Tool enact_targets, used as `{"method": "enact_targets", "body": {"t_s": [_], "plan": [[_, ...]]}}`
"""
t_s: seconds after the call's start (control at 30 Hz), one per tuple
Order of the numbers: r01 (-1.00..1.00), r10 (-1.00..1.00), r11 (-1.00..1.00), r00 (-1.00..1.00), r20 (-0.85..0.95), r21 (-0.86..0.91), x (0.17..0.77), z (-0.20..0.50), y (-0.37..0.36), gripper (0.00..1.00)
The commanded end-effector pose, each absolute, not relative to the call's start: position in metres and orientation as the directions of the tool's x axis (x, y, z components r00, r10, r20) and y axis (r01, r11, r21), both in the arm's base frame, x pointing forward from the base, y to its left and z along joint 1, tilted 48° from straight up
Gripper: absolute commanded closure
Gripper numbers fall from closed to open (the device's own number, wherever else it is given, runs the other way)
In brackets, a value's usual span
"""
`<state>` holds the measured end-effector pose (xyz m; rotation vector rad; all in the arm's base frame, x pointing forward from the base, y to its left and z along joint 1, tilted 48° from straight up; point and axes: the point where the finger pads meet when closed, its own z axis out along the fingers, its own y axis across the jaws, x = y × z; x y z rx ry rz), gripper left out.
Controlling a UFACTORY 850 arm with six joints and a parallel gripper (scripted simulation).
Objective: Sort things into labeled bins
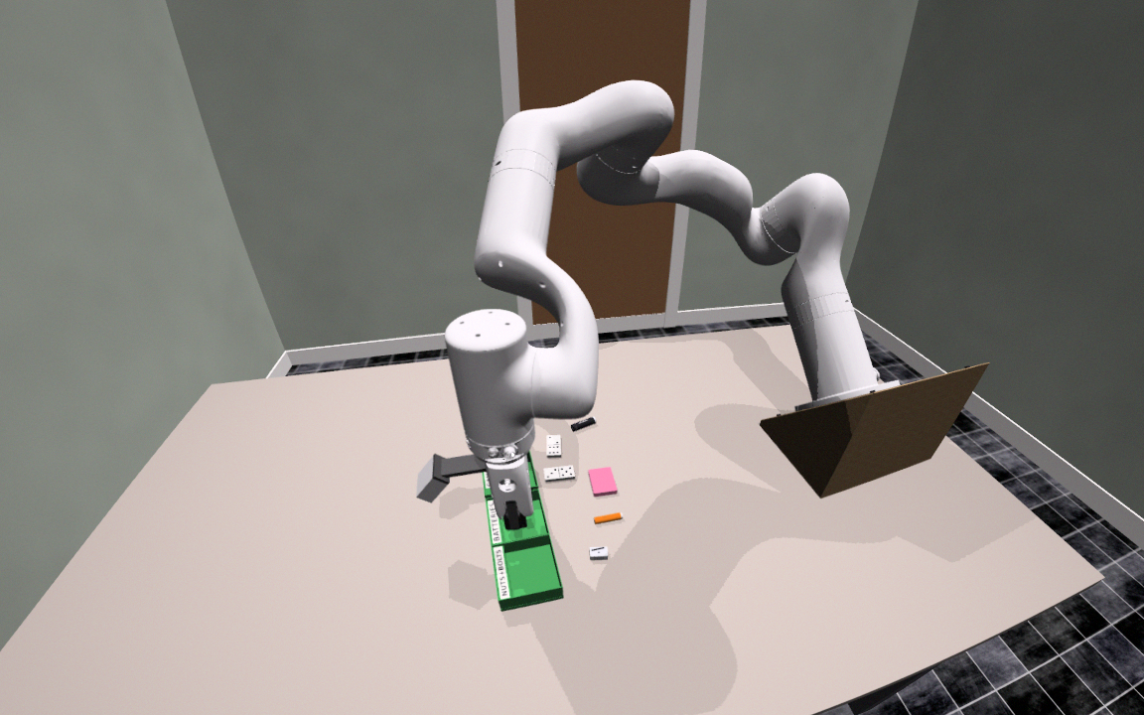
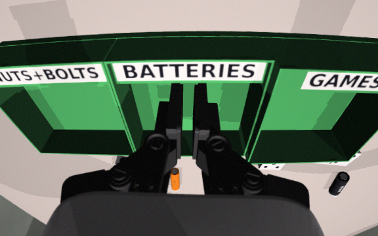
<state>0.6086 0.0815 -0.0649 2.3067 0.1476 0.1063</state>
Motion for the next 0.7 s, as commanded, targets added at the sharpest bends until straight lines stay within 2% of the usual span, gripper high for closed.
{"method": "enact_targets", "body": {"t_s": [0.0, 0.67], "plan": [[0.072, 0.141, -0.67, 0.989, 0.031, 0.739, 0.609, -0.063, 0.083, 0.93], [0.072, 0.141, -0.67, 0.989, 0.031, 0.739, 0.606, -0.047, 0.101, 0.93]]}}
